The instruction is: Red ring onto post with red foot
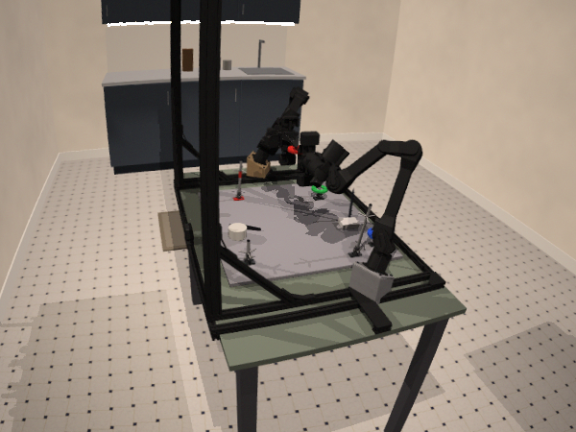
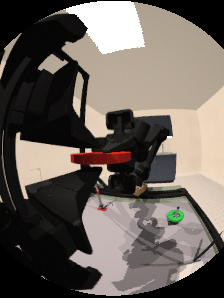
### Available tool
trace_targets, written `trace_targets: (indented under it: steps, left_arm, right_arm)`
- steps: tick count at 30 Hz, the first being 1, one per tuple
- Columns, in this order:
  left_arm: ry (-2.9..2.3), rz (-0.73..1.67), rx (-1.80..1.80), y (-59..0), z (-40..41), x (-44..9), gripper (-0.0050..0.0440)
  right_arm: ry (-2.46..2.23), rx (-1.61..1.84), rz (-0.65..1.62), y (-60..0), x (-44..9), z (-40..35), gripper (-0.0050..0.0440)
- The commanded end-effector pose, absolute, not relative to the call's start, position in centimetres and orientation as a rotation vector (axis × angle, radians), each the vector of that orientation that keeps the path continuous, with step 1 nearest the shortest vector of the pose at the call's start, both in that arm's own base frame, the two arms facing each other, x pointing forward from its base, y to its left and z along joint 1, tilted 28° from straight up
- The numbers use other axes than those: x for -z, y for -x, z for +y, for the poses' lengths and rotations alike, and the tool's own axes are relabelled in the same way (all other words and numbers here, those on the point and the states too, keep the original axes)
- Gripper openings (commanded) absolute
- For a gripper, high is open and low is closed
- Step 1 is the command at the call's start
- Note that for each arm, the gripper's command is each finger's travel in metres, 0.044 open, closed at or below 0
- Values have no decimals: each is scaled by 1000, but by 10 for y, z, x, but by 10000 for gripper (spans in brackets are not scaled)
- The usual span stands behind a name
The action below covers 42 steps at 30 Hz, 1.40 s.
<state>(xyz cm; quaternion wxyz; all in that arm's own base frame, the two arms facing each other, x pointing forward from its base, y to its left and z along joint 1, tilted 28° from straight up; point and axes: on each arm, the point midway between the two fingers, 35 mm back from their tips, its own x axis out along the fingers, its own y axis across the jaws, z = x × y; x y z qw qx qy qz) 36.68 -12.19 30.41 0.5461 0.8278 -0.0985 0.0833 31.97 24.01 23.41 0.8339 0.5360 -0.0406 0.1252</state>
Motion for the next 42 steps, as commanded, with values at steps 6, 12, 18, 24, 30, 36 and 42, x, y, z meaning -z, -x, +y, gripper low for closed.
trace_targets:
  steps: [6, 12, 18, 24, 30, 36, 42]
  left_arm:
    - [-1966, -232, -201, -366, -121, -305, 0]
    - [-1966, -232, -201, -366, -121, -305, 0]
    - [-1966, -232, -201, -366, -121, -305, 0]
    - [-1966, -232, -201, -366, -121, -305, 0]
    - [-1966, -232, -201, -366, -121, -305, 0]
    - [-1966, -232, -201, -366, -121, -305, 72]
    - [-1966, -232, -201, -366, -121, -305, 168]
  right_arm:
    - [-1141, -271, -83, -320, -234, 241, 35]
    - [-1141, -271, -83, -320, -234, 241, 0]
    - [-1141, -271, -83, -320, -234, 241, 0]
    - [-1141, -271, -83, -320, -234, 241, 0]
    - [-1141, -271, -83, -320, -234, 241, 0]
    - [-1141, -271, -83, -320, -234, 241, 0]
    - [-1141, -271, -83, -320, -234, 241, 0]
